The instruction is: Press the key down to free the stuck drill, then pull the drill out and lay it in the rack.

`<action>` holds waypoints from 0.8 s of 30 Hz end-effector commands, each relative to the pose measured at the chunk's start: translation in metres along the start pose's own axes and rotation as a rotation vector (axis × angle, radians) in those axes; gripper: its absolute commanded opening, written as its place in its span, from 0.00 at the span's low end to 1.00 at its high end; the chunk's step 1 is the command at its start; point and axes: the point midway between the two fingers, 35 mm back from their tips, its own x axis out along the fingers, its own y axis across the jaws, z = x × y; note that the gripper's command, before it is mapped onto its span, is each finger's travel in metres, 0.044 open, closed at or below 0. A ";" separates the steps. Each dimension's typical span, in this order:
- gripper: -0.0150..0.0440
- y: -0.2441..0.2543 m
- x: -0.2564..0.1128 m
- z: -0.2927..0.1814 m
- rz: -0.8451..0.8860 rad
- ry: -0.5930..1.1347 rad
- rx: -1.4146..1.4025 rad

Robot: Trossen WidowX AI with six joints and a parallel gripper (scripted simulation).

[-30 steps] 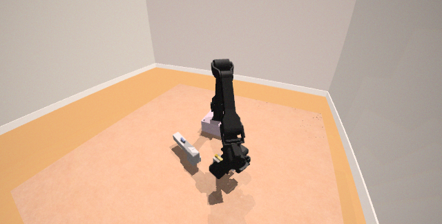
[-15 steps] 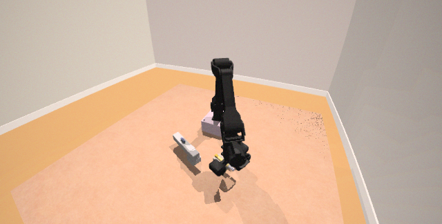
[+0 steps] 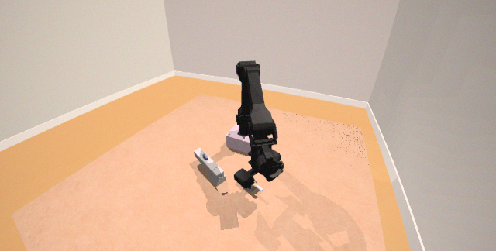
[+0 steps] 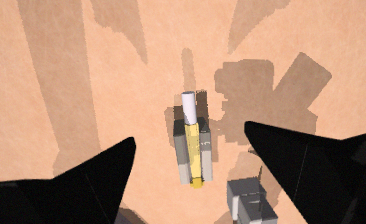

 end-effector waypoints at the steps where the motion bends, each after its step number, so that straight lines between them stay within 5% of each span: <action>1: 1.00 -0.003 -0.016 0.002 -0.009 -0.003 0.006; 4: 1.00 -0.002 -0.012 0.004 -0.020 -0.029 -0.008; 11: 1.00 -0.002 -0.077 0.035 -0.178 -0.280 -0.154; 24: 1.00 0.036 -0.242 0.056 -0.572 -0.752 -0.634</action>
